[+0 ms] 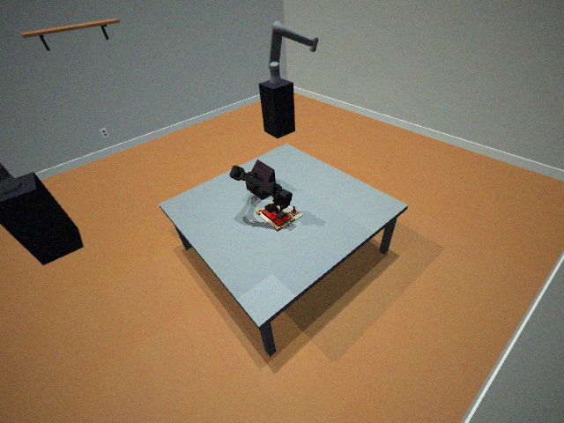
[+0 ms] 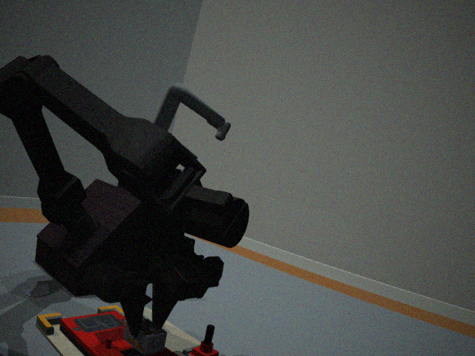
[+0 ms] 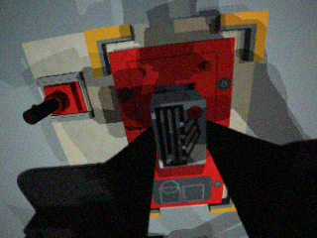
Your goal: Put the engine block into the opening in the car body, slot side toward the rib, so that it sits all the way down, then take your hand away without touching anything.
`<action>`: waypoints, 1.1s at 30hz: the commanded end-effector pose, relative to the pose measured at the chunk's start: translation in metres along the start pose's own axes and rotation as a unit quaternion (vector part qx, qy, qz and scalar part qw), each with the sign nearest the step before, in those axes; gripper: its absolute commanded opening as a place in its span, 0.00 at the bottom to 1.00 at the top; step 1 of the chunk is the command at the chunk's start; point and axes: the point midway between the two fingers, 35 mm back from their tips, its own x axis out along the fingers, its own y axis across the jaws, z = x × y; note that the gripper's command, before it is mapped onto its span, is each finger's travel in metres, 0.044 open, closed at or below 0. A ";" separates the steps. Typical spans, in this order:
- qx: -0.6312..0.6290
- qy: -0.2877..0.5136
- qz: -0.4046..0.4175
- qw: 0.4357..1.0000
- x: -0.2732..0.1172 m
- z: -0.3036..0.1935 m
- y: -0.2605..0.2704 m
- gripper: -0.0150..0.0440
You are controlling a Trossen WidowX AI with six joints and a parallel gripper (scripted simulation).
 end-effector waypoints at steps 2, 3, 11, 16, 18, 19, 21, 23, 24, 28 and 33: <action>-0.002 -0.001 -0.002 1.000 0.000 0.001 -0.001 0.53; -0.002 -0.001 -0.002 1.000 0.000 0.001 -0.001 0.53; 0.019 -0.001 -0.002 1.000 0.000 0.001 -0.001 0.53; 0.034 -0.001 -0.002 0.999 0.001 0.001 -0.001 0.53; 0.024 -0.001 -0.002 1.000 0.002 0.001 -0.001 0.53; 0.019 -0.001 -0.002 1.000 0.002 0.001 -0.001 0.53; 0.009 -0.001 -0.002 1.000 0.002 0.001 -0.001 0.53; 0.002 -0.001 -0.002 1.000 0.002 0.001 -0.001 0.53; 0.001 -0.001 -0.002 1.000 0.002 0.001 -0.001 0.53; -0.001 -0.001 -0.002 1.000 0.003 0.001 -0.001 0.53; 0.003 -0.001 -0.002 1.000 0.003 0.001 -0.001 0.53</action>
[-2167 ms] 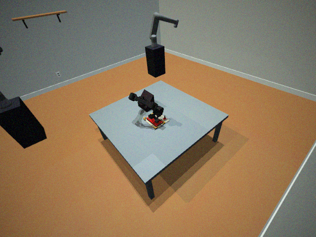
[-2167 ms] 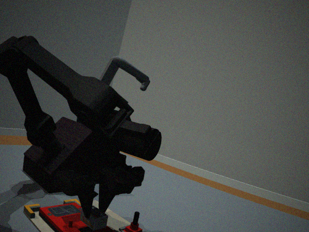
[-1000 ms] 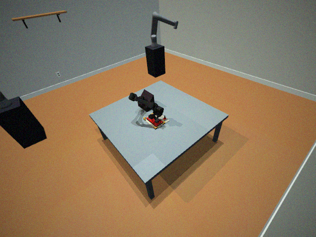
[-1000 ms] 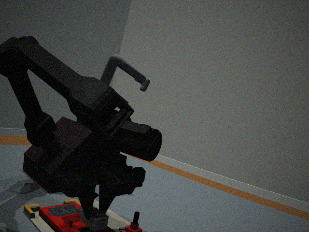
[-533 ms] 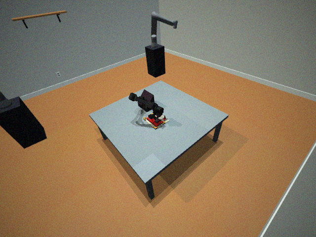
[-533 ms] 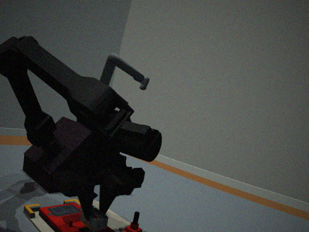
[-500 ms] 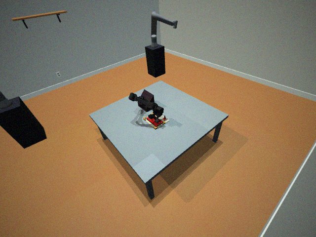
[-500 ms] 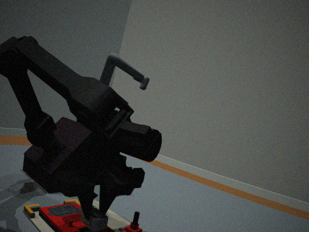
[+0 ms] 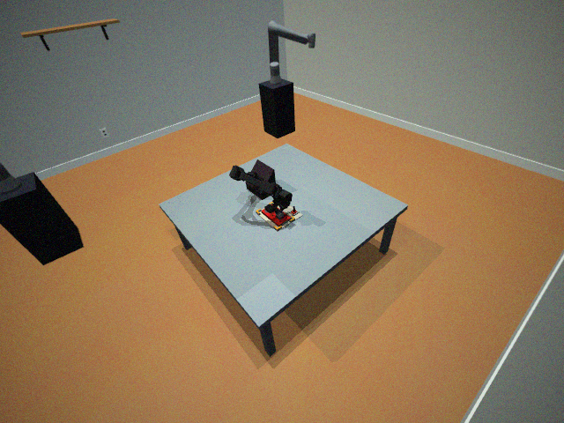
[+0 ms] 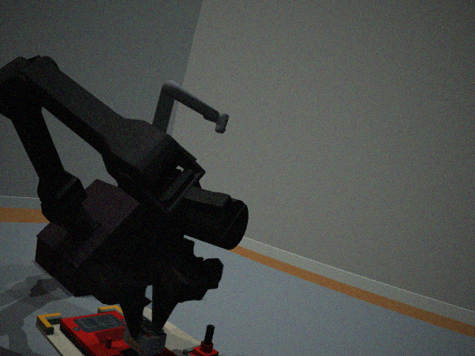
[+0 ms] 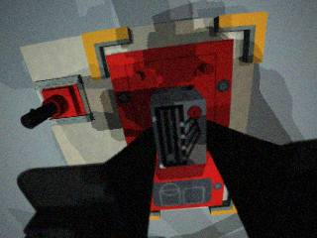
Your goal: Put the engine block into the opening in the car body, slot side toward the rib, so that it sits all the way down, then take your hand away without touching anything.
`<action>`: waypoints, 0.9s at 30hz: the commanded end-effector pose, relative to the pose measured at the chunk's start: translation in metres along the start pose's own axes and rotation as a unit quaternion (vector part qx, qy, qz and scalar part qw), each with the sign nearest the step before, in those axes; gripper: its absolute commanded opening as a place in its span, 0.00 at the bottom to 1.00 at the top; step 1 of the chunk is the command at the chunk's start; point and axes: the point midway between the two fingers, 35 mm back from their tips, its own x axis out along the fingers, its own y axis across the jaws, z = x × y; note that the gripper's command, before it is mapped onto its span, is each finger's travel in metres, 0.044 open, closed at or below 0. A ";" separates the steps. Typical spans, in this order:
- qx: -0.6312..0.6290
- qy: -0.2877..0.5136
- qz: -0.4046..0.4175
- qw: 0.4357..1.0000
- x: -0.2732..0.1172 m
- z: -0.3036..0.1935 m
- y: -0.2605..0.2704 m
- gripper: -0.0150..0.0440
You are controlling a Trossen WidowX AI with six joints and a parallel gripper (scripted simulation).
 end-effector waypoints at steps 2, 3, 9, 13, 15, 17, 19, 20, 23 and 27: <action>0.000 0.000 -0.002 1.000 0.001 -0.001 0.000 0.53; 0.000 0.000 -0.002 1.000 0.001 -0.001 0.000 0.53; 0.005 0.000 -0.002 1.000 0.002 -0.001 0.000 0.53; 0.006 0.000 -0.002 1.000 0.002 -0.001 0.000 0.53; 0.006 0.000 -0.002 1.000 0.002 -0.001 0.000 0.53; 0.006 0.000 -0.002 1.000 0.002 -0.001 0.000 0.53; 0.006 0.000 -0.002 1.000 0.003 -0.001 0.000 0.53; 0.005 0.000 -0.002 1.000 0.003 -0.001 0.000 0.53; 0.005 0.000 -0.002 1.000 0.003 -0.001 0.000 0.53; 0.003 0.000 -0.002 1.000 0.003 -0.001 0.000 0.53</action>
